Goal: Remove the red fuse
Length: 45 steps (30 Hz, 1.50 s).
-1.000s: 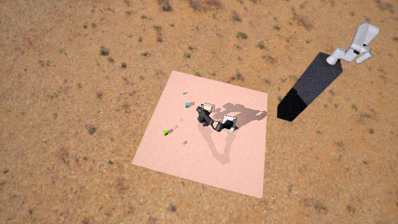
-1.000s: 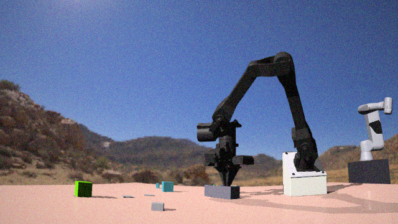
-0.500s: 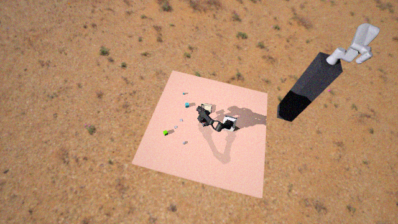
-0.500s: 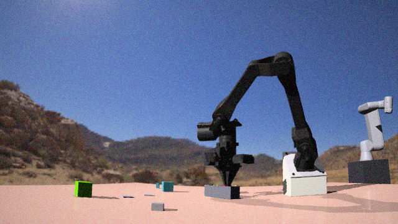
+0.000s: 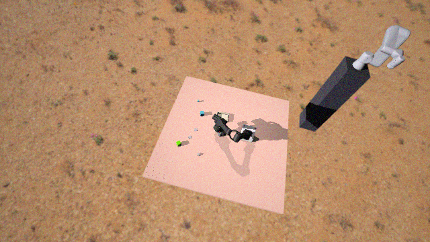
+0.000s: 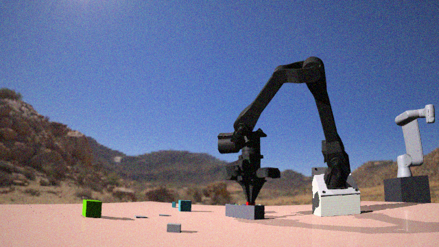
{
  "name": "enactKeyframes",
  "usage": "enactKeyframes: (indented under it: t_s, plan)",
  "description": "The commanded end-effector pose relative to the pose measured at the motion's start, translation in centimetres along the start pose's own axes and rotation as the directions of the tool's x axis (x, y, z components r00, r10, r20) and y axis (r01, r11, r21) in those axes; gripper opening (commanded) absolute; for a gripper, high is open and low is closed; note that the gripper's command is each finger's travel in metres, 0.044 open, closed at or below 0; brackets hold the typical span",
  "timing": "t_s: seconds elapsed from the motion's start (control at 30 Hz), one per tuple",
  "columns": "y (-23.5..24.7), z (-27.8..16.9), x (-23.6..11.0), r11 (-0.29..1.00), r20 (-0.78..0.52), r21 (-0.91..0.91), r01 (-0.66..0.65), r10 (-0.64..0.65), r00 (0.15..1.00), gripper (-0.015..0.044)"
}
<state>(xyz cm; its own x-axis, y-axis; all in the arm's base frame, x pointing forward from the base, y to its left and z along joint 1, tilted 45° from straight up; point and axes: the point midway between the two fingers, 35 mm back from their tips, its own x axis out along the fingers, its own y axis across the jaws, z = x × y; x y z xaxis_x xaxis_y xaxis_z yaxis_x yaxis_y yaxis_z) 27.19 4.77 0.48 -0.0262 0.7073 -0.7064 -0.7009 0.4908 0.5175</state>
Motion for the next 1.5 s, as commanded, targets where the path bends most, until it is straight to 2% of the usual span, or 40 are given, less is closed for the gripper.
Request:
enactKeyframes:
  t_s: [0.0, 1.47]
  plan:
    - [-0.1, 0.1, -0.3, 1.000, -0.002, -0.006, 0.005, -0.005, 1.000, 0.0000]
    - [-0.1, 0.0, -2.5, 1.000, -0.001, -0.002, 0.003, -0.003, 1.000, 0.0000]
